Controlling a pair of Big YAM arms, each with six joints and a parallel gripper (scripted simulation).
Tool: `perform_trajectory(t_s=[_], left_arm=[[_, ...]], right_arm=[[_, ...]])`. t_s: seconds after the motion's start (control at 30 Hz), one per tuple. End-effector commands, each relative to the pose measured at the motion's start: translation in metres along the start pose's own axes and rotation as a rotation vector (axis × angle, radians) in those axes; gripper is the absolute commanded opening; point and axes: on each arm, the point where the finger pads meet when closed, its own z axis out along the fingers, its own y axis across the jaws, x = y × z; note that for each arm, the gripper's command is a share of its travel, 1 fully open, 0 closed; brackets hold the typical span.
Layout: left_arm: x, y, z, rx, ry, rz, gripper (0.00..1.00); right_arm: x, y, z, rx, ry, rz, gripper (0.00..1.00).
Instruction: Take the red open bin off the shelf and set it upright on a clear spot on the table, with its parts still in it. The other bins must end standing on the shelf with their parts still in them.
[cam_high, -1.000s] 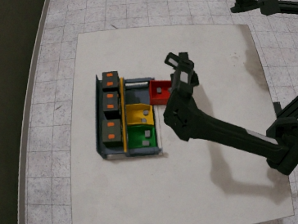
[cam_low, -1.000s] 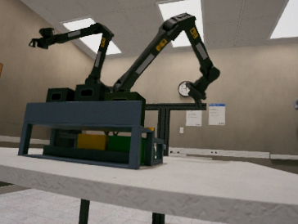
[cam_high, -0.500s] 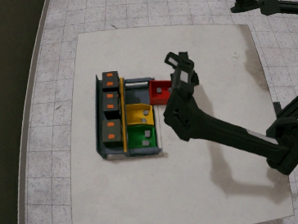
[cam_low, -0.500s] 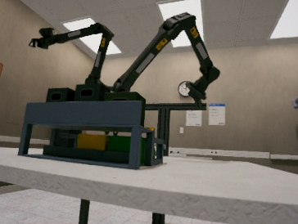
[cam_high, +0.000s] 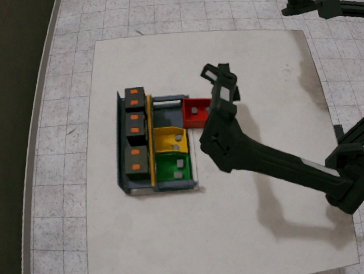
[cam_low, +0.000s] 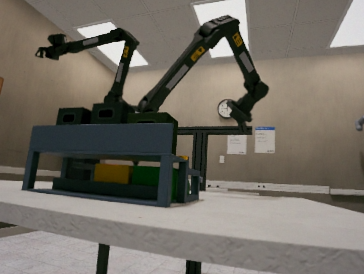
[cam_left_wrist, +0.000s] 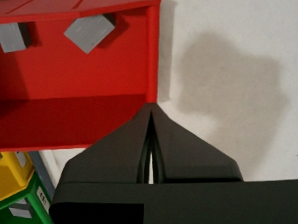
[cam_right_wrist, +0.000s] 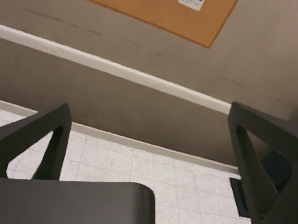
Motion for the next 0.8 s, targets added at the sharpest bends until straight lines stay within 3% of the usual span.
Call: perform_trajectory(t_s=[0.0,0.77], left_arm=[[-0.0046,0.0057,-0.0152,-0.016,-0.015,-0.003,0.0],[-0.0051,0.0043,-0.0143,-0.014,-0.015,-0.002,0.0]], right_arm=[[-0.0387,-0.0018,-0.0062,0.005,-0.056,-0.019,1.0],[-0.0387,-0.0018,-0.0062,0.005,-0.056,-0.019,1.0]])
